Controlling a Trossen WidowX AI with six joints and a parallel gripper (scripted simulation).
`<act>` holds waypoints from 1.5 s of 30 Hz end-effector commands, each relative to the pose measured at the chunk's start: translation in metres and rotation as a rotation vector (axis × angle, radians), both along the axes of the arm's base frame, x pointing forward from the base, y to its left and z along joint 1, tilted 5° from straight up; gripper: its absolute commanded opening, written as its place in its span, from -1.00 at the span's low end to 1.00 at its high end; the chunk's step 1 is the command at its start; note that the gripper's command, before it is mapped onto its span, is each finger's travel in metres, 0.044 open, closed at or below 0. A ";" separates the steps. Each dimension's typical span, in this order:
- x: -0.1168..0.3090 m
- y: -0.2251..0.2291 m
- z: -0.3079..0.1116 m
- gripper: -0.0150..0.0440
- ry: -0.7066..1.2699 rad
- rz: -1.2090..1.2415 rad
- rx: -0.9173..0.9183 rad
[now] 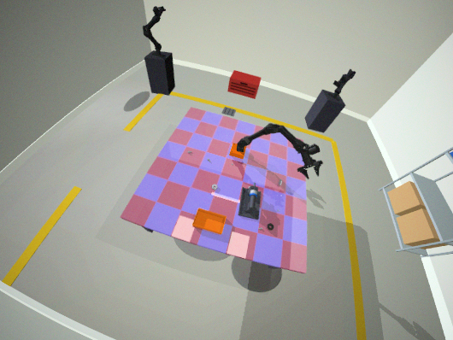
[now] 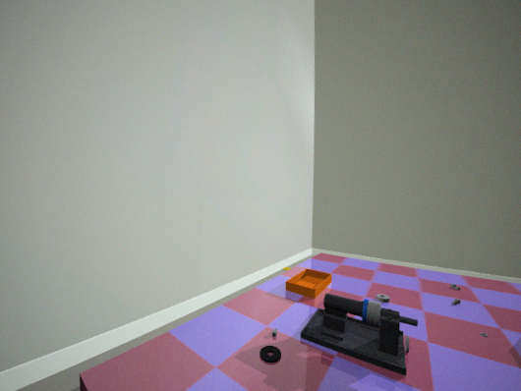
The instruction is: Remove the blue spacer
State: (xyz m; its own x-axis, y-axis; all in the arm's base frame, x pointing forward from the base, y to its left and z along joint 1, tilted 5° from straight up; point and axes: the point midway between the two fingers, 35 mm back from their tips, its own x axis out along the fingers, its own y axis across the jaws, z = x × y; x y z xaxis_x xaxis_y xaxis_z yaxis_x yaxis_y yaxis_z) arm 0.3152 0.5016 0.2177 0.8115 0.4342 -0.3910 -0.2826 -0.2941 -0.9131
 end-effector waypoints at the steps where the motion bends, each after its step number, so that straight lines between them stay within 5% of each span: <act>1: 0.001 -0.001 -0.001 0.95 0.001 0.001 -0.007; 5: 0.024 -0.026 -0.018 1.00 0.023 0.029 -0.159; 17: 0.088 -0.193 -0.101 1.00 0.324 0.290 -0.800; 29: 0.057 -0.369 -0.138 1.00 0.742 0.776 -0.953; 45: 0.050 -0.371 -0.139 1.00 0.759 0.809 -0.946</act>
